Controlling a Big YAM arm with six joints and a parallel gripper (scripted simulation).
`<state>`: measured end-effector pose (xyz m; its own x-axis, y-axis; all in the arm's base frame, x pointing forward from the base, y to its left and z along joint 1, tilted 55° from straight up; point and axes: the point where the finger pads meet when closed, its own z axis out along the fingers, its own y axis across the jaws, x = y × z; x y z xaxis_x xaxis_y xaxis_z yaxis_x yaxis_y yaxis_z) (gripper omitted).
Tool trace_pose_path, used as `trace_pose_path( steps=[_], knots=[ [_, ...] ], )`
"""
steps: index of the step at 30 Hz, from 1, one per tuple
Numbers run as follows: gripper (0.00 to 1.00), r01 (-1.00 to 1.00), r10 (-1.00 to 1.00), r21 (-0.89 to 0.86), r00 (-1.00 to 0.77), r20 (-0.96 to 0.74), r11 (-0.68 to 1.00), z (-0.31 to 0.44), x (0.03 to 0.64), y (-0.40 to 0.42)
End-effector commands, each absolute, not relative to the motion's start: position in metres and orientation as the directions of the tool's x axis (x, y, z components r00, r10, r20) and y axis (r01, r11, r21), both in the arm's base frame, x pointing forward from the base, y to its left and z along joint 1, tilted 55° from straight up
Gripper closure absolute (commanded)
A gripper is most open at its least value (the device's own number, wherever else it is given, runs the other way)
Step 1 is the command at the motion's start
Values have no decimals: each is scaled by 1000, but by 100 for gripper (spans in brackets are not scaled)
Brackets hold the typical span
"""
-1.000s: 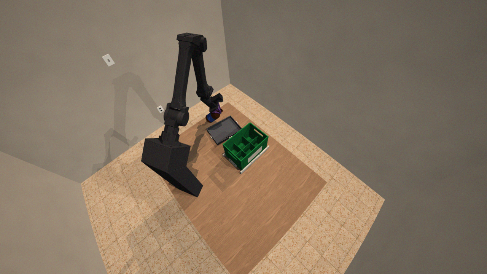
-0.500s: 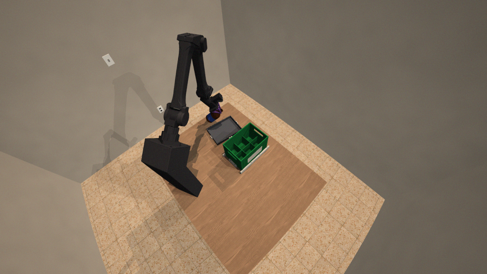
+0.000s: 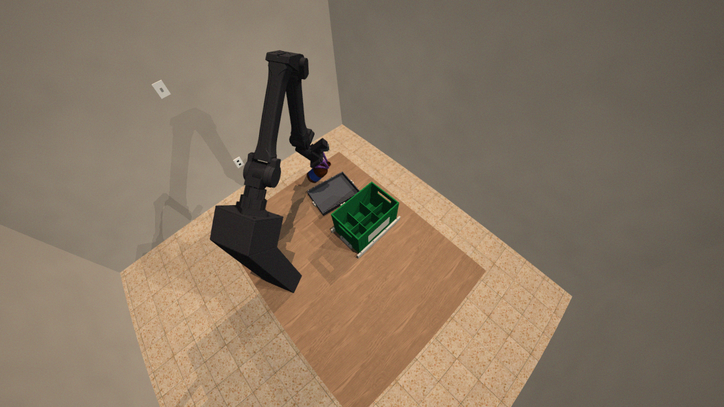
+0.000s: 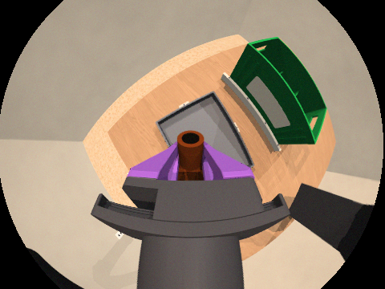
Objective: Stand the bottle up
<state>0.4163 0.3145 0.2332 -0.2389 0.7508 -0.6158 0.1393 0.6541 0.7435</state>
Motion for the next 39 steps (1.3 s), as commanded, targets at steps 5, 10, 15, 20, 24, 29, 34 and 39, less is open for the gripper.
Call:
trace_pose_path(
  steps=[5,10,15,20,24,29,34,39],
  knots=[
    [100,137,738,729,-210,-641,671,223,413,318],
    [100,145,742,729,-181,-646,669,223,415,314],
    [100,140,741,729,-178,-648,670,223,412,317],
    [100,147,745,730,-166,-646,667,223,416,313],
    [100,148,744,730,-167,-647,668,223,416,313],
    [100,148,744,730,-167,-647,667,223,416,313],
    [100,148,744,730,-167,-647,667,223,416,313],
    [100,148,744,730,-167,-647,667,223,416,313]
  ],
)
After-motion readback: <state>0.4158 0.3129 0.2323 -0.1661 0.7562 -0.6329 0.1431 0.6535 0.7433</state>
